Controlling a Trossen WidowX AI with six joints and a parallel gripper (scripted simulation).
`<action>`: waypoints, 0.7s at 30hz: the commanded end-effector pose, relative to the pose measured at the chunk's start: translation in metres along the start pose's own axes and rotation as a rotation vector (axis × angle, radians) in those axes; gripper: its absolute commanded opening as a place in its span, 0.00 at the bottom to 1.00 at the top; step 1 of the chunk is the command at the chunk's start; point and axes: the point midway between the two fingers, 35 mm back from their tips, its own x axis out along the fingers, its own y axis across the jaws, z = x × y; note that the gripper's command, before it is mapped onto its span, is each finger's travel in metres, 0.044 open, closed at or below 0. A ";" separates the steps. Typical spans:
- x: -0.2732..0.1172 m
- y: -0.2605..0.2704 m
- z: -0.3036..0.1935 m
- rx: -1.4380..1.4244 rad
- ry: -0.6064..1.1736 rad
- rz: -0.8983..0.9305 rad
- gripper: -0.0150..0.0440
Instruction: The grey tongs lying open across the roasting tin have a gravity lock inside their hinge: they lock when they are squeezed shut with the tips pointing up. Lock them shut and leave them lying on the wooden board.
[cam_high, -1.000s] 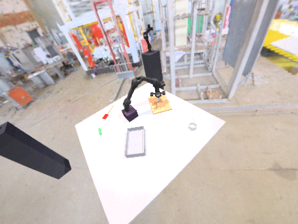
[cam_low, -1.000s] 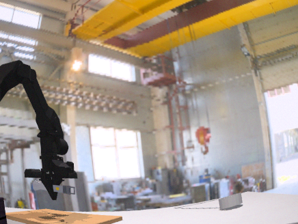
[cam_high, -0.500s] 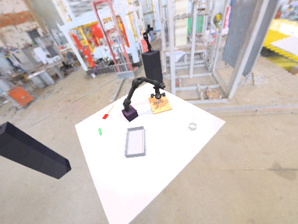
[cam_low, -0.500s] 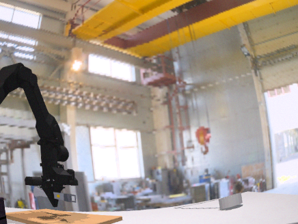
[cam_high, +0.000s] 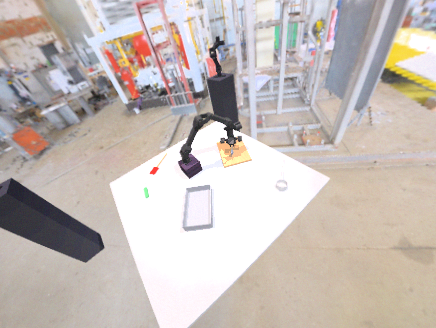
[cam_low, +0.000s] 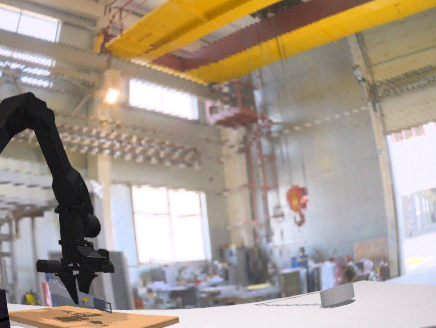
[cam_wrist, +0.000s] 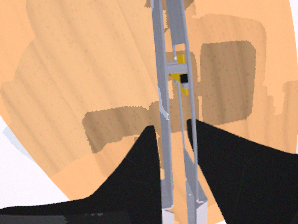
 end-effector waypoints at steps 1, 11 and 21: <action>0.000 0.000 0.000 0.000 0.000 0.000 0.58; 0.000 0.000 0.000 0.000 0.000 0.000 1.00; -0.043 0.029 0.075 -0.001 -0.007 0.006 1.00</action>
